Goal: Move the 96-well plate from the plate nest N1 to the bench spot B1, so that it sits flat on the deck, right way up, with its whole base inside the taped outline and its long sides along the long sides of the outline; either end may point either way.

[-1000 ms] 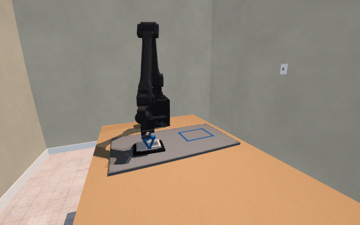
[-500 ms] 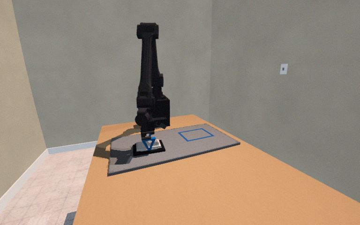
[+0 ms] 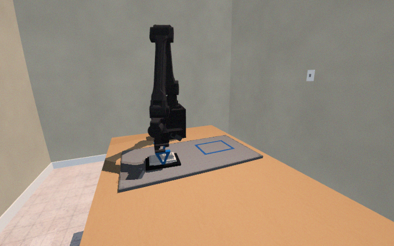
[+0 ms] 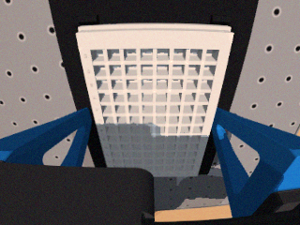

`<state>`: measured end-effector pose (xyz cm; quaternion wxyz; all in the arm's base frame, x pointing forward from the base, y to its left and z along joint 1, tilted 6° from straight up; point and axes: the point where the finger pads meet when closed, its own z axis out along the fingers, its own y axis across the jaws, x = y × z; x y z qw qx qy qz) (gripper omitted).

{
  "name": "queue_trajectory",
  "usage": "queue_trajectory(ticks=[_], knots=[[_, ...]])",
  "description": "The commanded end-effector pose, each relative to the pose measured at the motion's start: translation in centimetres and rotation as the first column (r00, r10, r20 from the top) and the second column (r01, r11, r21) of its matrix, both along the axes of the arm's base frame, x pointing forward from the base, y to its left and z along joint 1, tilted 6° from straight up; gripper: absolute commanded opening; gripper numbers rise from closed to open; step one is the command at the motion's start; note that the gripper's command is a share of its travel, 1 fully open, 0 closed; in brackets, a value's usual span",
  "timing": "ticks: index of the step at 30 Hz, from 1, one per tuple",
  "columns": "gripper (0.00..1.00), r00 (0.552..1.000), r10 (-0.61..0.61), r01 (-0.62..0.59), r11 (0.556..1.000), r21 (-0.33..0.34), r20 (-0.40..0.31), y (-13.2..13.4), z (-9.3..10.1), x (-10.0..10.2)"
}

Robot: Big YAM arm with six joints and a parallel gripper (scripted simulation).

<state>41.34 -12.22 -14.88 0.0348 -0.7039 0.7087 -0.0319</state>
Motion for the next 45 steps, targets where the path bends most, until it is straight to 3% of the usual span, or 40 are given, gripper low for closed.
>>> queue_trajectory(ticks=[1,28,29,31,45], knots=[[1.00,0.999,0.000,0.000,1.000,-0.009,0.043,-0.27,1.12,2.19],[1.00,0.999,0.000,0.000,1.000,-0.009,0.043,-0.27,1.12,2.19],[0.00,0.999,0.000,0.000,1.000,-0.009,0.043,-0.27,1.12,2.19],[0.00,1.000,0.000,0.000,1.000,-0.006,0.028,-0.28,0.79,1.25],[0.00,1.000,0.000,0.000,1.000,-0.006,0.028,-0.28,0.79,1.25]])
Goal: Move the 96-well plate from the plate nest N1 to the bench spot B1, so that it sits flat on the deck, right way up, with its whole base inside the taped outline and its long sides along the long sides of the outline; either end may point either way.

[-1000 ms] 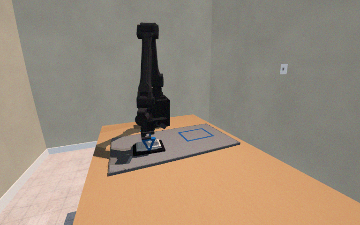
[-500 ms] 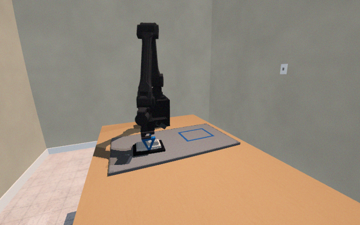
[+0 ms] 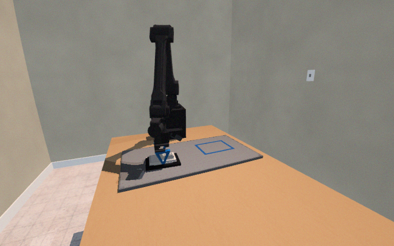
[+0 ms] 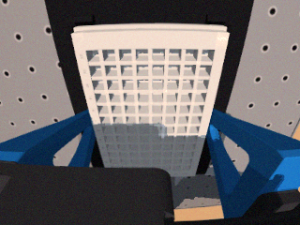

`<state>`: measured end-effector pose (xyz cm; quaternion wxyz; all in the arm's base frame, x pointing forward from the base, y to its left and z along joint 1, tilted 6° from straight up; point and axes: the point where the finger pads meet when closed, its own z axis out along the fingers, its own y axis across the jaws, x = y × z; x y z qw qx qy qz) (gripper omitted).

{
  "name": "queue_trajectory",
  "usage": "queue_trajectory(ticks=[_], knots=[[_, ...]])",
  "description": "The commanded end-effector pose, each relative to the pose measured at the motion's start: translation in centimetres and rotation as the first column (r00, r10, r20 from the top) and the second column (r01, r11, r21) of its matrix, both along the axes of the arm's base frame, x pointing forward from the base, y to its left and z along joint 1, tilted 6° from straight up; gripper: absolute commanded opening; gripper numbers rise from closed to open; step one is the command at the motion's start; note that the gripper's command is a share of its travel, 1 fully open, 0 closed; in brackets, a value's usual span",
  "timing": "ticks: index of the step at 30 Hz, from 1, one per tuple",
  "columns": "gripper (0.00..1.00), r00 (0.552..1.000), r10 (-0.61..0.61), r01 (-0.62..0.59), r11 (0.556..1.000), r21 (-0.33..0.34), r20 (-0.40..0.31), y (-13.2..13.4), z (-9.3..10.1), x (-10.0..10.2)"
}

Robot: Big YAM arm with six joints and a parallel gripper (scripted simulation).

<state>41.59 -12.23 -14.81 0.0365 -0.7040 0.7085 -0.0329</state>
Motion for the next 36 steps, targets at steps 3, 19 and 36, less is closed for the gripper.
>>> queue_trajectory(ticks=[3,19,36], knots=[[0.00,1.000,0.000,0.001,1.000,-0.007,0.024,-0.3,0.7,1.0],[0.00,1.000,0.000,0.001,1.000,-0.007,0.024,-0.3,0.7,1.0],[0.00,1.000,-0.002,0.002,1.000,-0.007,0.018,-0.3,3.7,0.1]])
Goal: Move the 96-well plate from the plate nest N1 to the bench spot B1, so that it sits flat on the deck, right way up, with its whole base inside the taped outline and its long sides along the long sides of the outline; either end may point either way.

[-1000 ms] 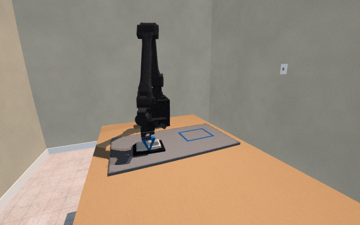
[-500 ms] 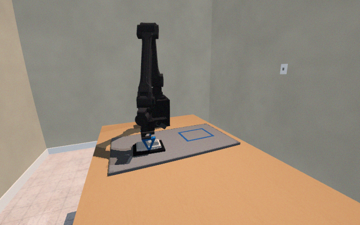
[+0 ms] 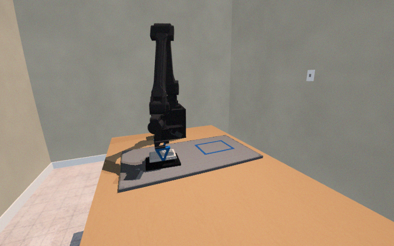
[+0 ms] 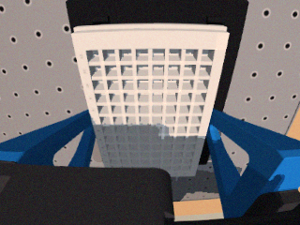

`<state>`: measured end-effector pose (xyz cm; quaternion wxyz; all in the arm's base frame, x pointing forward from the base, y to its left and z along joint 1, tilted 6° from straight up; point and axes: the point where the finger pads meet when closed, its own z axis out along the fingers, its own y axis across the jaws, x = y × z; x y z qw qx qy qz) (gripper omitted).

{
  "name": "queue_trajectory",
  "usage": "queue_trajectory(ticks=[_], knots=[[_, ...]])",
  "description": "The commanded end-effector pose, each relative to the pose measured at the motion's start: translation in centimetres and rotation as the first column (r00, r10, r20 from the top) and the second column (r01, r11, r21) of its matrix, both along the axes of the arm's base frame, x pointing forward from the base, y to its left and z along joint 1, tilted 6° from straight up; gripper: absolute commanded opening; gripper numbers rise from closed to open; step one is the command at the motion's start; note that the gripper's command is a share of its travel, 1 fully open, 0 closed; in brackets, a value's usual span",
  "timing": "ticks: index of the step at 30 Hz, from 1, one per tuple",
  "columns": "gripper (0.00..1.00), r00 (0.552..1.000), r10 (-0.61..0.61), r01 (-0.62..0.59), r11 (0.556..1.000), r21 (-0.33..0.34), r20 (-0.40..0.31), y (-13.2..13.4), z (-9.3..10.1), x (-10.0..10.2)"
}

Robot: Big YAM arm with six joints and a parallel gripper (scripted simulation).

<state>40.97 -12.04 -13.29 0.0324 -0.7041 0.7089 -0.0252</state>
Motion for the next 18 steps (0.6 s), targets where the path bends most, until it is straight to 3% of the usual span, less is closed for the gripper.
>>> queue_trajectory(ticks=[1,18], knots=[[0.00,0.999,-0.002,0.002,1.000,-0.012,0.034,-0.5,2.3,0.6],[0.00,0.999,-0.001,0.001,1.000,-0.013,0.038,-0.7,4.9,0.5]])
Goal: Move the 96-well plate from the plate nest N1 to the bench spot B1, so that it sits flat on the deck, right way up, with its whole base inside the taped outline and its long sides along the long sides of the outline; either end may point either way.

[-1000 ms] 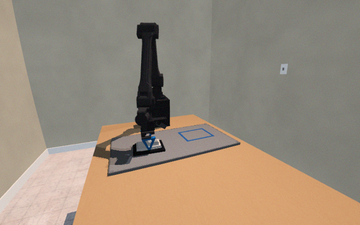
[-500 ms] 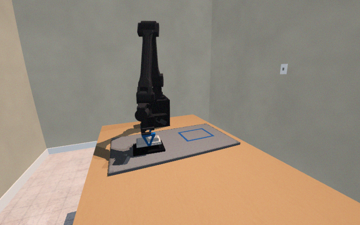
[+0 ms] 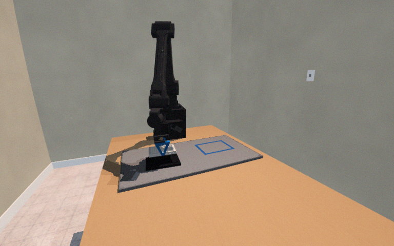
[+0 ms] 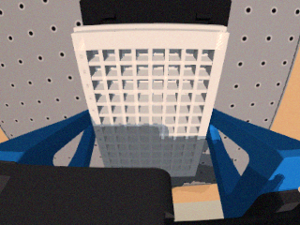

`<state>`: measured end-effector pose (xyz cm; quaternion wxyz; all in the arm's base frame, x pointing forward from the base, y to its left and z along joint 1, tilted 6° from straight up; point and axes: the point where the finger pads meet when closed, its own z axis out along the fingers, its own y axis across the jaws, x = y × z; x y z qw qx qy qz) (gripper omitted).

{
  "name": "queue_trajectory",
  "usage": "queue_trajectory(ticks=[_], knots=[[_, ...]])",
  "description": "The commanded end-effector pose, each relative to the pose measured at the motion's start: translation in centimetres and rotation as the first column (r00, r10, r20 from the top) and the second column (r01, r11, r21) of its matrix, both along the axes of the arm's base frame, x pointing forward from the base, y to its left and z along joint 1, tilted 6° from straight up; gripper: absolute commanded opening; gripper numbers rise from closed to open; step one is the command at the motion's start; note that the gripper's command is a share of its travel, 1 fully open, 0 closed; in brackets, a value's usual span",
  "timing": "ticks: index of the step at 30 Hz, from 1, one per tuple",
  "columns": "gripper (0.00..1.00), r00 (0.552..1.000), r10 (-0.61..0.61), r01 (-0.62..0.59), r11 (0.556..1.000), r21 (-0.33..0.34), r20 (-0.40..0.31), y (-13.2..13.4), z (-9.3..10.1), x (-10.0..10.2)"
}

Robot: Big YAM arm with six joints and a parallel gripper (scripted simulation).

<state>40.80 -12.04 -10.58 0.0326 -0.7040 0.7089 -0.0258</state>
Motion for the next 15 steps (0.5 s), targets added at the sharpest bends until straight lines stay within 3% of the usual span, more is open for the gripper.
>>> queue_trajectory(ticks=[1,15], knots=[[0.00,0.999,-0.001,0.001,1.000,-0.012,0.035,-0.7,2.3,0.6],[0.00,0.999,0.000,0.000,1.000,-0.015,0.043,-0.7,4.5,0.8]])
